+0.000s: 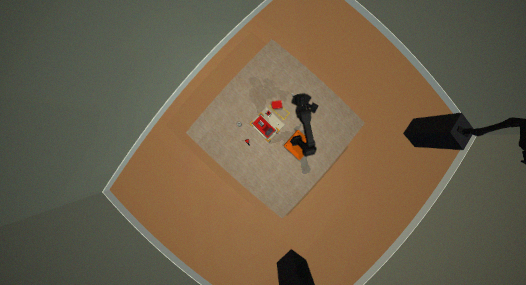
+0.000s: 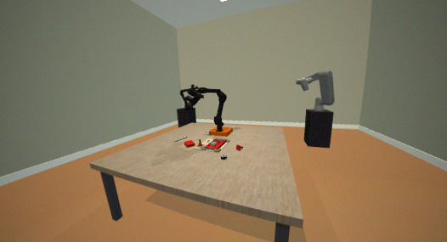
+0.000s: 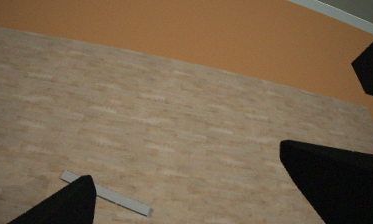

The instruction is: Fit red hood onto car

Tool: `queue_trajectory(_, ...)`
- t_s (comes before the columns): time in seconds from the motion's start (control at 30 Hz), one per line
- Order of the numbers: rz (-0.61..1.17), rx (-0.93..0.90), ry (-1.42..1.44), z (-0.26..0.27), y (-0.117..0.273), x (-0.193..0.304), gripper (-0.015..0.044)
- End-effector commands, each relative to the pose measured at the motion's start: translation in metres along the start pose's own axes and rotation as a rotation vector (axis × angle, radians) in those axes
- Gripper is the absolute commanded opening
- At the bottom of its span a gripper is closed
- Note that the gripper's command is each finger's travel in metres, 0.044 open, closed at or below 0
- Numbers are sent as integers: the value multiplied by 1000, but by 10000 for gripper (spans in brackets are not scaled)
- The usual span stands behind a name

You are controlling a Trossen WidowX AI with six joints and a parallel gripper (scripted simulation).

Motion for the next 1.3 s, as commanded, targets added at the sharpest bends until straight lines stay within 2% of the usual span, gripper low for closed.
queue_trajectory(0.0, 176, -142, 545, 58, -26, 27, 440)
queue_trajectory(0.37, 343, -422, 1211, 124, -54, 81, 440)
queue_trajectory(0.8, 414, -904, 1916, 186, -73, 163, 440)
queue_trajectory(1.27, 412, -927, 1942, 187, -76, 164, 440)
Point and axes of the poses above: the point midway between the two fingers, 35 mm back from their tips, its own y axis back along the fingers, its own z axis across the jaws, x = y × z, the point moved 4 cm from there along y, back along the fingers, and after that the axes turned 14 degrees about -y, right-handed, at the moved point
